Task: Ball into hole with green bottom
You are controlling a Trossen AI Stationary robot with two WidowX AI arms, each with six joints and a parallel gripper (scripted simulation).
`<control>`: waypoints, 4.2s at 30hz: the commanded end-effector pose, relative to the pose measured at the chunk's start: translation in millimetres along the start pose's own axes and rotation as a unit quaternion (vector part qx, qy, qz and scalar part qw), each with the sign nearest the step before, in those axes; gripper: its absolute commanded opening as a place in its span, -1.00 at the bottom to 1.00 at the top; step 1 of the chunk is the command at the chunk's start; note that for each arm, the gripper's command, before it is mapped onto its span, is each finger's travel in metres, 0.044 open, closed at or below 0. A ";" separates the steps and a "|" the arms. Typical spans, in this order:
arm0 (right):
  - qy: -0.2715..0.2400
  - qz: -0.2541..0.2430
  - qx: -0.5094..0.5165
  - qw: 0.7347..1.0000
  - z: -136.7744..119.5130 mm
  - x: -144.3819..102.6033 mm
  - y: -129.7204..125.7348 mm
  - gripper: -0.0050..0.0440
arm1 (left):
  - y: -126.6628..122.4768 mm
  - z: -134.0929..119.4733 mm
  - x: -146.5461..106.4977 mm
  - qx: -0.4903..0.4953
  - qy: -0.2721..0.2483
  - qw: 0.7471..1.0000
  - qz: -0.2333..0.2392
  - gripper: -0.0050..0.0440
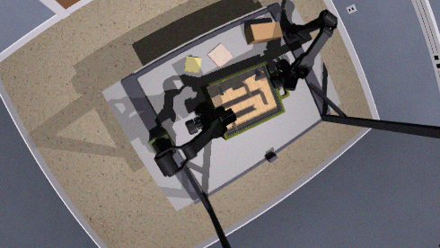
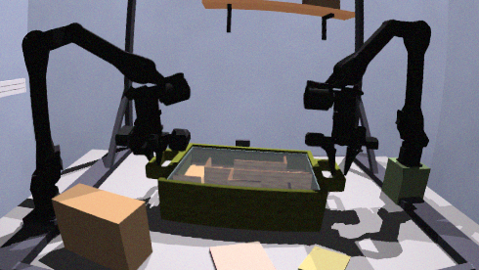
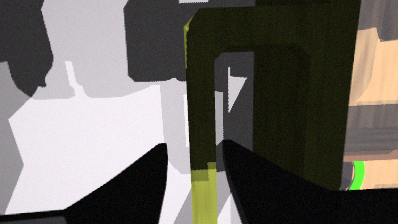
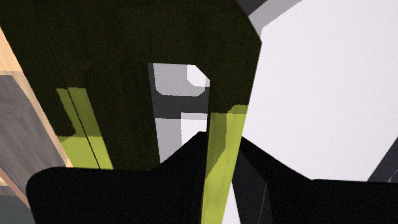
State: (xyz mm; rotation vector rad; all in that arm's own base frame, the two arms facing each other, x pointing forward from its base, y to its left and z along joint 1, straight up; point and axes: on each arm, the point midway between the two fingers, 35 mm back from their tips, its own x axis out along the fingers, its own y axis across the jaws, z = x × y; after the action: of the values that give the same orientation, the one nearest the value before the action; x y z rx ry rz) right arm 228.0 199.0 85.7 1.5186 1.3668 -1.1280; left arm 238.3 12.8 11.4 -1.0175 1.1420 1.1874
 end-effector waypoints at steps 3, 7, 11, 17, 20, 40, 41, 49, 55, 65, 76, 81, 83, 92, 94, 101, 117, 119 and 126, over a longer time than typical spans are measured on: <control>0.029 0.019 -0.012 0.999 -15.0 -16.0 4.3 -1.00 | -6.0 1.6 -5.8 -0.001 -0.001 1.000 -0.014 -0.14; 0.029 0.019 -0.012 0.999 -15.0 -16.0 4.3 -1.00 | -6.0 1.6 -5.8 -0.001 -0.001 1.000 -0.014 -0.14; 0.029 0.019 -0.012 0.999 -15.0 -16.0 4.3 -0.14 | -6.0 1.6 -5.8 -0.001 -0.001 1.000 -0.014 -0.14; 0.021 0.011 -0.007 1.000 -10.4 -10.9 3.3 -0.14 | -6.0 1.6 -5.8 -0.001 -0.001 1.000 -0.014 -0.14; 0.020 0.011 -0.007 1.000 -10.0 -10.4 3.0 -0.14 | -6.0 1.6 -5.8 -0.001 -0.001 1.000 -0.014 -0.14; 0.020 0.011 -0.007 1.000 -10.0 -10.4 3.0 -0.14 | -7.6 1.2 -39.2 -0.004 -0.001 1.000 -0.019 -0.14; 0.020 0.011 -0.007 1.000 -10.0 -10.4 3.0 -0.14 | -7.6 1.2 -39.2 -0.004 -0.001 1.000 -0.019 -0.14; 0.020 0.011 -0.007 1.000 -10.0 -10.4 3.0 -0.14 | -6.9 1.2 -58.8 -0.004 -0.001 1.000 -0.019 -0.14; 0.020 0.011 -0.007 1.000 -10.0 -10.4 3.0 -0.14 | -5.6 1.0 -67.5 -0.004 -0.001 1.000 -0.016 -0.14; 0.028 0.020 -0.009 0.999 -11.8 -40.9 4.9 -0.14 | -6.4 1.5 -67.8 -0.004 -0.001 1.000 -0.017 -0.14; 0.026 0.018 -0.008 0.999 -10.2 -62.6 3.9 -0.14 | -5.9 1.4 -67.3 -0.004 -0.001 1.000 -0.016 -0.14; 0.027 0.019 -0.009 0.999 -9.6 -76.3 3.3 -0.14 | -5.9 1.4 -67.3 -0.004 -0.001 1.000 -0.016 -0.14; 0.026 0.019 -0.008 0.999 -9.3 -75.9 3.2 -0.14 | -5.9 1.4 -67.3 -0.004 -0.001 1.000 -0.016 -0.14; 0.033 0.075 -0.087 0.993 1.7 -75.8 19.9 -0.14 | -16.0 2.0 -69.7 0.049 0.001 0.996 -0.072 -0.14; 0.036 0.090 -0.108 0.989 1.6 -77.8 24.7 -0.14 | -19.5 2.4 -70.0 0.060 0.000 0.995 -0.081 -0.14; 0.037 0.197 -0.239 0.950 10.4 -96.2 53.7 -0.14 | -46.2 6.8 -90.7 0.141 -0.023 0.971 -0.190 -0.14; -0.058 0.371 -0.428 0.822 34.4 -142.6 94.9 -0.14 | -81.3 17.7 -143.2 0.270 -0.116 0.888 -0.354 -0.14; -0.080 0.394 -0.454 0.795 38.4 -150.9 99.4 -0.14 | -84.9 19.4 -151.9 0.288 -0.135 0.871 -0.375 -0.14; -0.151 0.441 -0.508 0.724 50.6 -173.5 109.1 -0.14 | -92.1 24.3 -177.8 0.329 -0.191 0.822 -0.424 -0.14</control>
State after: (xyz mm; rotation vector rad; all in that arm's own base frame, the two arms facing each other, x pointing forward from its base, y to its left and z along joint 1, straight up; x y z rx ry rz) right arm 324.8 94.9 226.4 0.8994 0.6870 0.0248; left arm 328.2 -1.3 181.3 -0.6074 0.6121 0.2471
